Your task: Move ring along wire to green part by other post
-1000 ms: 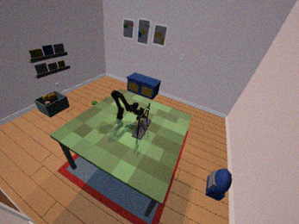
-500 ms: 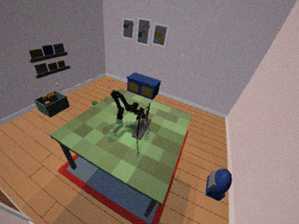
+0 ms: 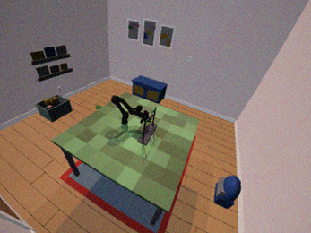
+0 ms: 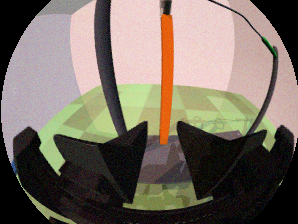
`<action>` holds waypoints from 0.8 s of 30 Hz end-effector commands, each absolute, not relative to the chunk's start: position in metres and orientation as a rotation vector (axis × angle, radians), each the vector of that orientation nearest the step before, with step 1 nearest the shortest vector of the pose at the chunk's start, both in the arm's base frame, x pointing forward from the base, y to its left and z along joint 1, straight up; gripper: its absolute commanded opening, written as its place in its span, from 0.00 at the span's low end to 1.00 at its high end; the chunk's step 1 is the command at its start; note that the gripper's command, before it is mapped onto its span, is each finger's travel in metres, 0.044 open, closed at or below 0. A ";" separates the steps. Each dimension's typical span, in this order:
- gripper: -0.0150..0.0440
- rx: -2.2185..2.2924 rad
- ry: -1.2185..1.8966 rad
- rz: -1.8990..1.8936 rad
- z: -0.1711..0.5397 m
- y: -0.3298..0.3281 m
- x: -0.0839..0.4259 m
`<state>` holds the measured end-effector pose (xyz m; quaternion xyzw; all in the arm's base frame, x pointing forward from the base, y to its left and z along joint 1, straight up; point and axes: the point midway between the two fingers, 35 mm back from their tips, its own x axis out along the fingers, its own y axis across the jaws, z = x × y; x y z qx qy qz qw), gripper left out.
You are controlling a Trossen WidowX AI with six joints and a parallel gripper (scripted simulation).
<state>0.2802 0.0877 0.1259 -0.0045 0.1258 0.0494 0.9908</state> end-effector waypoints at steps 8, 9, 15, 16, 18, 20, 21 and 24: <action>0.53 -0.004 0.258 0.095 0.127 0.084 0.261; 0.53 -0.004 0.258 0.095 0.127 0.084 0.259; 0.53 -0.004 0.259 0.095 0.128 0.083 0.254; 0.53 -0.004 0.259 0.095 0.128 0.083 0.254; 0.53 -0.004 0.259 0.095 0.128 0.083 0.254; 0.53 -0.004 0.259 0.095 0.128 0.083 0.254; 0.53 -0.004 0.259 0.095 0.128 0.083 0.254; 0.53 -0.004 0.259 0.095 0.128 0.083 0.254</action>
